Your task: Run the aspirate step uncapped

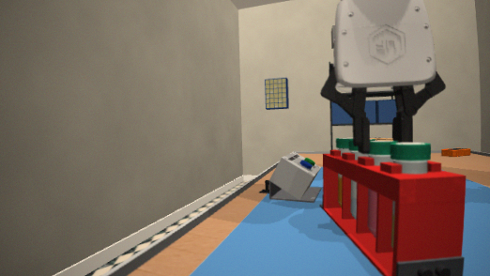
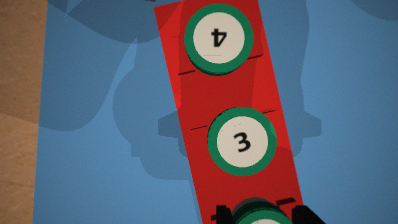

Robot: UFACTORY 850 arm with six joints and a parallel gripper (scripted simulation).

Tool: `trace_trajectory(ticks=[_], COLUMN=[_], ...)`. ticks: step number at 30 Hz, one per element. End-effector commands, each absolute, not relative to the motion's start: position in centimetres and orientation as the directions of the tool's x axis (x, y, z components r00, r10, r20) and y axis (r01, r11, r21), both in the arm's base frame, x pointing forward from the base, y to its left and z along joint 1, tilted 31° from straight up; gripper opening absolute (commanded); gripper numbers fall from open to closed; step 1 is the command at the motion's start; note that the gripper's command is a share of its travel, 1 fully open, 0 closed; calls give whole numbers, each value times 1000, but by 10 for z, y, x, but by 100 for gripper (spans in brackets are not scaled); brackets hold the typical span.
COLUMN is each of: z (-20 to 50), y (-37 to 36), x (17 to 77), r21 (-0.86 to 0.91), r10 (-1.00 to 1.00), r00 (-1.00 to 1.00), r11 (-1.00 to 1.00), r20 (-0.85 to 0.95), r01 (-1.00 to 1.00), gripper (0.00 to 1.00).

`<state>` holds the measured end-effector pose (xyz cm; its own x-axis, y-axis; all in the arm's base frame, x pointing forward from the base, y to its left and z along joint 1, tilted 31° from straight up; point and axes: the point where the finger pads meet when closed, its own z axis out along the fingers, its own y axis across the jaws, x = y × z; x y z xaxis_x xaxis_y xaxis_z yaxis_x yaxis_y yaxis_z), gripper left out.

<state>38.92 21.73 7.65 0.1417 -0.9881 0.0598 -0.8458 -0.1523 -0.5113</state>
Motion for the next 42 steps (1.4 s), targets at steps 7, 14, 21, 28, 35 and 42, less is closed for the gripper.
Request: trace_trajectory(ticks=[7,14,21,28,35,42], z=[77,82,95,113,117,123], y=[218,217,217,216,209,178], x=[389,386,378,368,369,380], r21=[-515,-515,-515,-515,-509,-453], r10=[-990,-990,-990,-990,-976,-853], r00=[130,130,130,130,200,458], r11=[-136,-136,-136,-136,-218,-520], r20=[47,47,47,47,90,249], r01=[-846,-846,-846,-846,-833,-724], gripper=[46,46,46,46,46,46])
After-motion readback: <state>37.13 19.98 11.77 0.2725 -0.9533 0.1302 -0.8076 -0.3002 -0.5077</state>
